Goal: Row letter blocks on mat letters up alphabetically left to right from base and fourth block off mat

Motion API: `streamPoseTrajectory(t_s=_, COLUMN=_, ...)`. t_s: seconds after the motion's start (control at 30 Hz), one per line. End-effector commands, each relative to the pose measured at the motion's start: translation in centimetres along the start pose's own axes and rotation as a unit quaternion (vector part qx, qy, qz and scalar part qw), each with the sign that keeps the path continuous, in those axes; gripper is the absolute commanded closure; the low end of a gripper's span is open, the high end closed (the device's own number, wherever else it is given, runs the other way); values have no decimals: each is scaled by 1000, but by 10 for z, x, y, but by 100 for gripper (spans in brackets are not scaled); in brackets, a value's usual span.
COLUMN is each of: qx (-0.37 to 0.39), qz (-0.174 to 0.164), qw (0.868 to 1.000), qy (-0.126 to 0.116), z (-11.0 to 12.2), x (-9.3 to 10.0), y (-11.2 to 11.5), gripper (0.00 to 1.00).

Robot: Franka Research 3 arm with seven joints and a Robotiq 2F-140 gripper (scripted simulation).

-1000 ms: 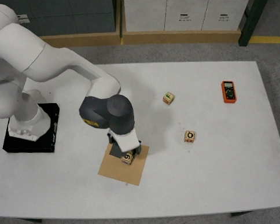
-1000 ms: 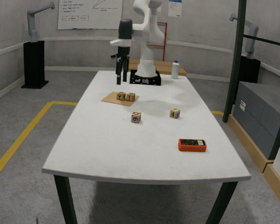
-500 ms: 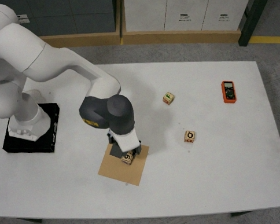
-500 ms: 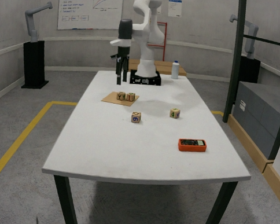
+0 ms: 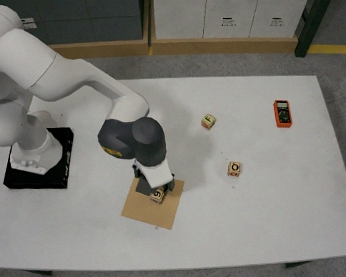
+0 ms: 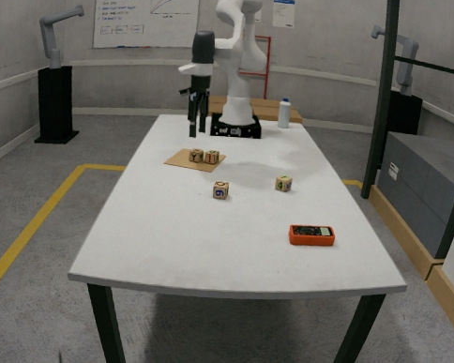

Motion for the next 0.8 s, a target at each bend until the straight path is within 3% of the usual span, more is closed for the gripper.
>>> streamPoseTrajectory(t_s=0.0, qx=2, qz=-1, qw=1000, qy=0, z=-1, x=-1, y=1, gripper=45)
streamPoseTrajectory(t_s=0.77, qx=2, qz=-1, qw=1000, qy=0, z=-1, x=-28, y=1, gripper=45)
Point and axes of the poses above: the point where the finger pads meet when closed, its own x axis back along the fingers, its own z axis across the jaws, y = z × x, the point moved 4 cm from there along x, back along the fingers, and after that the axes turned 1 degree about -x, right-handed, at the moved point
